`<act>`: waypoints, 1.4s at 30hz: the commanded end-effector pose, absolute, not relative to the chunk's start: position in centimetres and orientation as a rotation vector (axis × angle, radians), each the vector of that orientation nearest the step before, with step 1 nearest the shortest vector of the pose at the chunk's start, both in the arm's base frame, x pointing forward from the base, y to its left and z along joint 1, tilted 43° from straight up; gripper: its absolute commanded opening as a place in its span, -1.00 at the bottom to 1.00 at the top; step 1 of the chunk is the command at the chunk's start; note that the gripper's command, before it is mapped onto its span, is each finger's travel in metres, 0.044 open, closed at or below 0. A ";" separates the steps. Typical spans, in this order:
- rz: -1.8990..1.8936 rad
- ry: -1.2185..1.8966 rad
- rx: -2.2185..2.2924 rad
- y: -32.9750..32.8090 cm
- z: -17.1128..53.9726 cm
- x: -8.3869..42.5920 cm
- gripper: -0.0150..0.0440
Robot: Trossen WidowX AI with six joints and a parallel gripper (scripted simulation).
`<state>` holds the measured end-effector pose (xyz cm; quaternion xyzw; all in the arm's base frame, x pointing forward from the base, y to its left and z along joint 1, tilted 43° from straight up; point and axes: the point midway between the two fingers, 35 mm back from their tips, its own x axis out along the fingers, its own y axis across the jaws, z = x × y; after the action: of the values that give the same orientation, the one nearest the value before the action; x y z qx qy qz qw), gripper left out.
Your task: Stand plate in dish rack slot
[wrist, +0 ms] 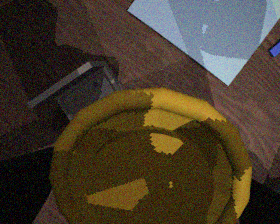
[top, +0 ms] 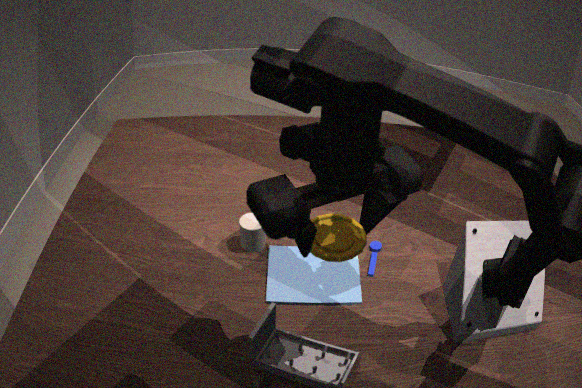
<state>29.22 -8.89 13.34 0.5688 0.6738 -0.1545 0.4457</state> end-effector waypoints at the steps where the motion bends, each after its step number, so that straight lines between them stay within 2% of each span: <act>1: -0.506 1.668 1.511 -7.5 14.3 28.4 -0.49; 23: -1.203 1.534 2.003 -0.9 17.8 22.7 -0.49; 32: -1.207 1.530 1.984 -0.8 17.6 22.7 -0.49; 42: -1.164 1.470 1.673 0.1 14.2 22.4 -0.49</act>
<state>22.49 -0.07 15.14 0.6543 0.5543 -0.4379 0.2700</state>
